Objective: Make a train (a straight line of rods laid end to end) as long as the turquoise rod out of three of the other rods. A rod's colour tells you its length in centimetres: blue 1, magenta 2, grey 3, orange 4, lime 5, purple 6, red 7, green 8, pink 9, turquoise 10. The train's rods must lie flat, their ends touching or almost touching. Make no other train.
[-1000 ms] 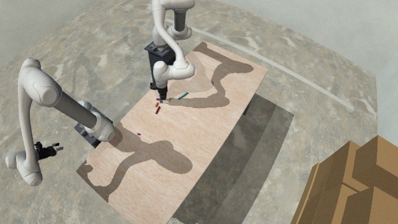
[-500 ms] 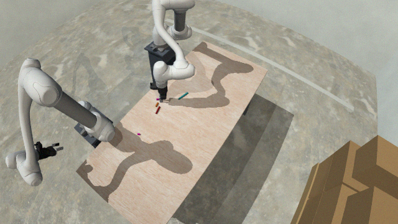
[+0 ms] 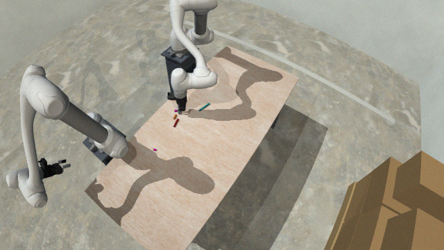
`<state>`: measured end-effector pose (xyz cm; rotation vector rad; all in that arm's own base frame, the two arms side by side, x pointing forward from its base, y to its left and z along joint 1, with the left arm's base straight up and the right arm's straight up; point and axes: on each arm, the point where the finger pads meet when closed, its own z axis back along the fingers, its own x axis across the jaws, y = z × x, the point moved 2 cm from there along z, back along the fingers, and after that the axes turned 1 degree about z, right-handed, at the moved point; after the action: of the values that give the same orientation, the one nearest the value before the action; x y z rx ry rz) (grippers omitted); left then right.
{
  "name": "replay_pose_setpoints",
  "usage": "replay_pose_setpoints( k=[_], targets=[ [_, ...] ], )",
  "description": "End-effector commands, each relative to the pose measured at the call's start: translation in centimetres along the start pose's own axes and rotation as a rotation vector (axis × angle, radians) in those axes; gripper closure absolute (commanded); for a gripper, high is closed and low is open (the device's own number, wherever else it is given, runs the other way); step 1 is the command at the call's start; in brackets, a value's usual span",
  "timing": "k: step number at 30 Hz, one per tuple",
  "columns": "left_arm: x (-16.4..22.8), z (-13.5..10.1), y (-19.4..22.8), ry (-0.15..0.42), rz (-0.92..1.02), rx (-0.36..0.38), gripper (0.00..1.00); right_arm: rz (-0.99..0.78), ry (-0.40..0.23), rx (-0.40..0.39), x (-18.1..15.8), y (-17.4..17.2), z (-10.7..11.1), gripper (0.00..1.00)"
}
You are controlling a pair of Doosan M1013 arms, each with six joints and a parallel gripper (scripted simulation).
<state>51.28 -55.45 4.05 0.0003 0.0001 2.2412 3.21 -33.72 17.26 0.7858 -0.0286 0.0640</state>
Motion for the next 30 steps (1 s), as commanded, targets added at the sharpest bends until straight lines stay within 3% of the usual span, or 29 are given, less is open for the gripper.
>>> replay_pose_setpoints(
  k=[1, 19, 23, 30],
  targets=[
    [-0.1, 0.1, 0.0, 0.002, 0.000, -0.001, 0.76, 0.000, 0.000, -0.001, 0.0, 0.0, 0.0, 0.00],
    [-0.1, 0.4, 0.0, 0.002, 0.000, -0.001, 0.76, 0.000, 0.000, -0.001, 0.0, 0.0, 0.0, 0.00],
    [-0.1, 2.0, 0.0, 0.002, 0.000, -0.001, 0.76, 0.000, 0.000, -0.001, 0.0, 0.0, 0.0, 0.00],
    [0.0, 7.1, 0.0, 0.002, 0.000, -0.001, 0.76, 0.000, 0.000, -0.001, 0.0, 0.0, 0.0, 0.00]
  ],
)
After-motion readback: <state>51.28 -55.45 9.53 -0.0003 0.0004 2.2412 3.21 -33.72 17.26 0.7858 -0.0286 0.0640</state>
